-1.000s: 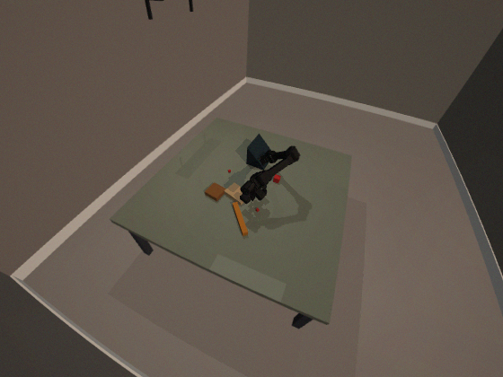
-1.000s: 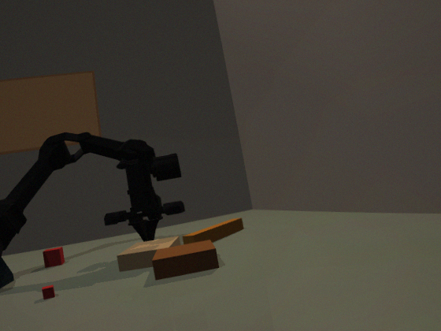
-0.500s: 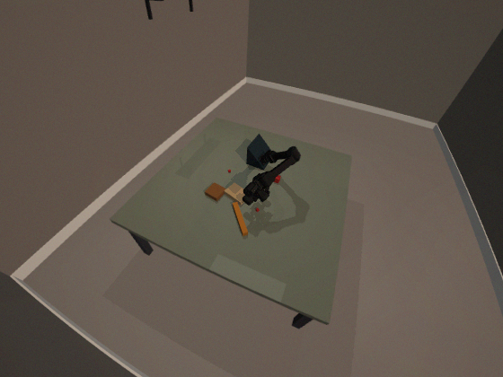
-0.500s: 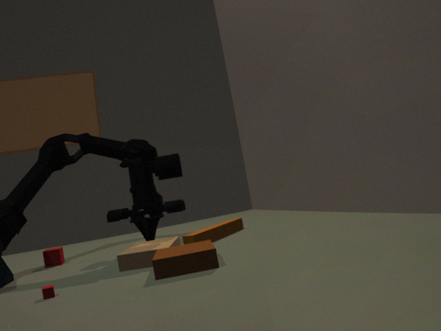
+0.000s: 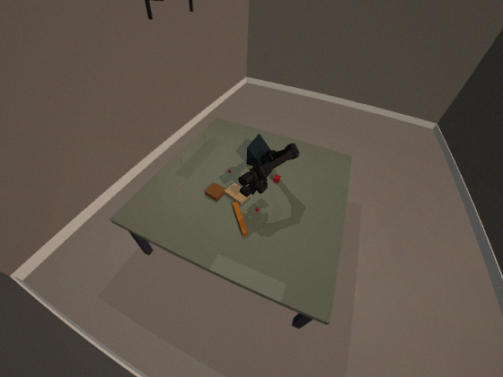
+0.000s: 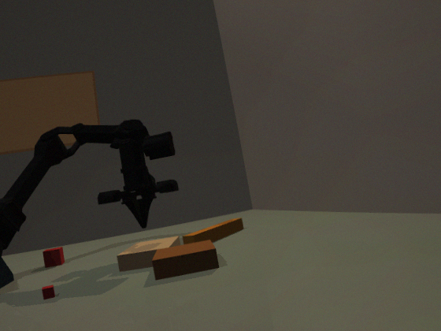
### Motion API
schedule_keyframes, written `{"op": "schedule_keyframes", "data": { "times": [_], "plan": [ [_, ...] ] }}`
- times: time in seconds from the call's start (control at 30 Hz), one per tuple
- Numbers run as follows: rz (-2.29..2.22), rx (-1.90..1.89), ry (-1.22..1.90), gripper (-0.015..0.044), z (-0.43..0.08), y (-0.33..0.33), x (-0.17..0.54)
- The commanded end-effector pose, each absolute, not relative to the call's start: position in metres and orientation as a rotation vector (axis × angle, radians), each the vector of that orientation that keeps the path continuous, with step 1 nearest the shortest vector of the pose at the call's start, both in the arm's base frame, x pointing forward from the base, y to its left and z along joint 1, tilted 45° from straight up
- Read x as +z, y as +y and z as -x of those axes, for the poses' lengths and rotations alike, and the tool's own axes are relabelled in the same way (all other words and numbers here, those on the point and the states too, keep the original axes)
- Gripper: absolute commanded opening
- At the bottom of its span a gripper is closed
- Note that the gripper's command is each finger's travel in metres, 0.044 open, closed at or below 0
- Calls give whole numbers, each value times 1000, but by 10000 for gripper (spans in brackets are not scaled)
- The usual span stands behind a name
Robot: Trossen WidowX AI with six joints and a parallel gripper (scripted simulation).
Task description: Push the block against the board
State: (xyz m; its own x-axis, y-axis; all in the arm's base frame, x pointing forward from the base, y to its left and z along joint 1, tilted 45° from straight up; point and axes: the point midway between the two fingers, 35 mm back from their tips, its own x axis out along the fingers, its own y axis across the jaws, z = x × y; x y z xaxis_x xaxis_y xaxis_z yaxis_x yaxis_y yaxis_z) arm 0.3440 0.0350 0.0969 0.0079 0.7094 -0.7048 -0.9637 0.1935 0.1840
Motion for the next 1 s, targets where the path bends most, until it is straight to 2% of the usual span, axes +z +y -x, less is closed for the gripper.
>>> {"op": "schedule_keyframes", "data": {
  "times": [0.0,0.1,0.97],
  "plan": [
    [431,1389,773,0,-343,54,78],
    [458,1405,747,0,-342,73,60],
    [460,1404,750,0,-339,57,44]
  ]
}}
